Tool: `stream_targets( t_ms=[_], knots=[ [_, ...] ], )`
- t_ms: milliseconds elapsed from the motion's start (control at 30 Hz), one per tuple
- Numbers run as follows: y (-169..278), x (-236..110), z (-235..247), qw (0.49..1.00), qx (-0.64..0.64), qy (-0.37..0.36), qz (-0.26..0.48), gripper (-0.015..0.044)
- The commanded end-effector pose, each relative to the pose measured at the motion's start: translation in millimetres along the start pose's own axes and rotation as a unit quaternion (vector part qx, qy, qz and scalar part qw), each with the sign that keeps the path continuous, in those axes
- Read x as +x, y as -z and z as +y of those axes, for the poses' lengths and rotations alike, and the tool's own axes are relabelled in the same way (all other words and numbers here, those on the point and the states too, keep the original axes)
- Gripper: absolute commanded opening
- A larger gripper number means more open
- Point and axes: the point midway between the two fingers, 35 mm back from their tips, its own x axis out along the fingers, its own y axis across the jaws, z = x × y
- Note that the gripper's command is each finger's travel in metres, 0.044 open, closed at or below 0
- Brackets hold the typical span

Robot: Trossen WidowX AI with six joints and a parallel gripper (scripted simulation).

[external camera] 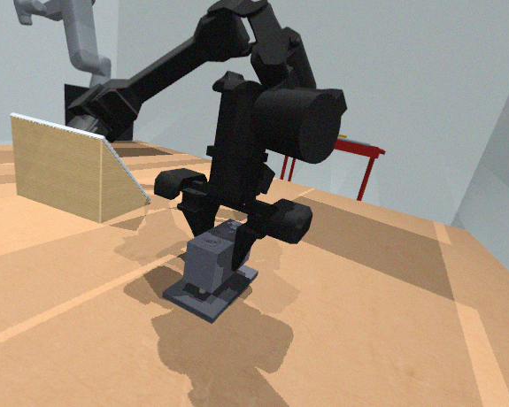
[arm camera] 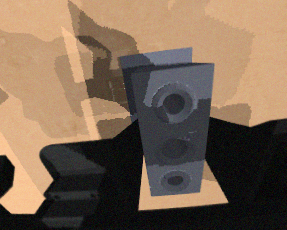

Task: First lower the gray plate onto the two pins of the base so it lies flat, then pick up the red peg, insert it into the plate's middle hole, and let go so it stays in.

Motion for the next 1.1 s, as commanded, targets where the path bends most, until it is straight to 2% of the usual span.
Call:
stream_targets(
  t_ms=[0,400,933,967,1067],
  knots=[
    [1.3,7.4,1.3,1.0,0.006,-0.001,-0.003,0.0],
    [-0.4,9.2,0.4,1.0,0.0,-0.001,0.0,0.0],
    [-0.4,9.2,0.4,1.0,0.0,-0.001,0.0,0.042],
    [-0.4,9.2,0.4,1.0,0.0,-0.001,0.0,0.044],
    [-0.4,9.2,0.4,1.0,0.0,-0.001,0.0,0.044]
  ],
)
